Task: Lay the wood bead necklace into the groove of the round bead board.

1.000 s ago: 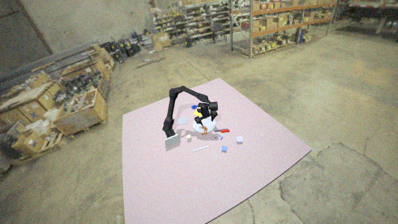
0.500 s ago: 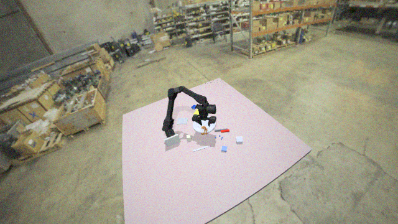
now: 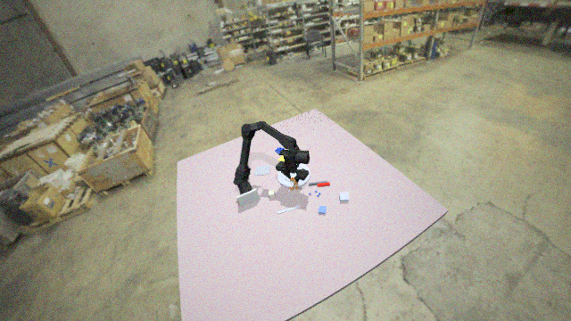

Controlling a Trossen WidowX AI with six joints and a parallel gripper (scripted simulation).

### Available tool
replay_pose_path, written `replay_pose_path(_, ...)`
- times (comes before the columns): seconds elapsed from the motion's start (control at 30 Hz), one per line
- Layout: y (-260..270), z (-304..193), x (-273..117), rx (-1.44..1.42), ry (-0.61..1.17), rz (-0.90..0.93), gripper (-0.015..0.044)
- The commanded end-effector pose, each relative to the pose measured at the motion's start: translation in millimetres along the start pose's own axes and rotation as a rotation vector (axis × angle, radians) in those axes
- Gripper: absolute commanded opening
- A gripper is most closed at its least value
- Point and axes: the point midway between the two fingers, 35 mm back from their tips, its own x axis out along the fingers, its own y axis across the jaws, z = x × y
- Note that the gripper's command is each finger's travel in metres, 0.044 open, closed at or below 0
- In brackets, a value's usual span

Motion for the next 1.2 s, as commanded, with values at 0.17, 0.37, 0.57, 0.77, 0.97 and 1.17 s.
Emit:
replay_pose_path(0.17, -0.8, 0.2, 4.6, 0.001, -0.003, -0.003, 0.0250)
replay_pose_path(0.37, -0.4, 0.1, 14.3, 0.003, -0.003, 0.000, 0.0250)
replay_pose_path(0.57, 0.3, -0.2, 24.0, 0.005, -0.003, 0.002, 0.0250)
replay_pose_path(0.77, 1.0, -0.5, 31.2, 0.006, -0.002, 0.004, 0.0250)
replay_pose_path(0.97, 0.2, -0.4, 28.5, 0.001, 0.002, 0.000, 0.0119)
replay_pose_path(1.17, 0.2, -0.4, 28.5, 0.001, 0.002, 0.000, 0.0000)
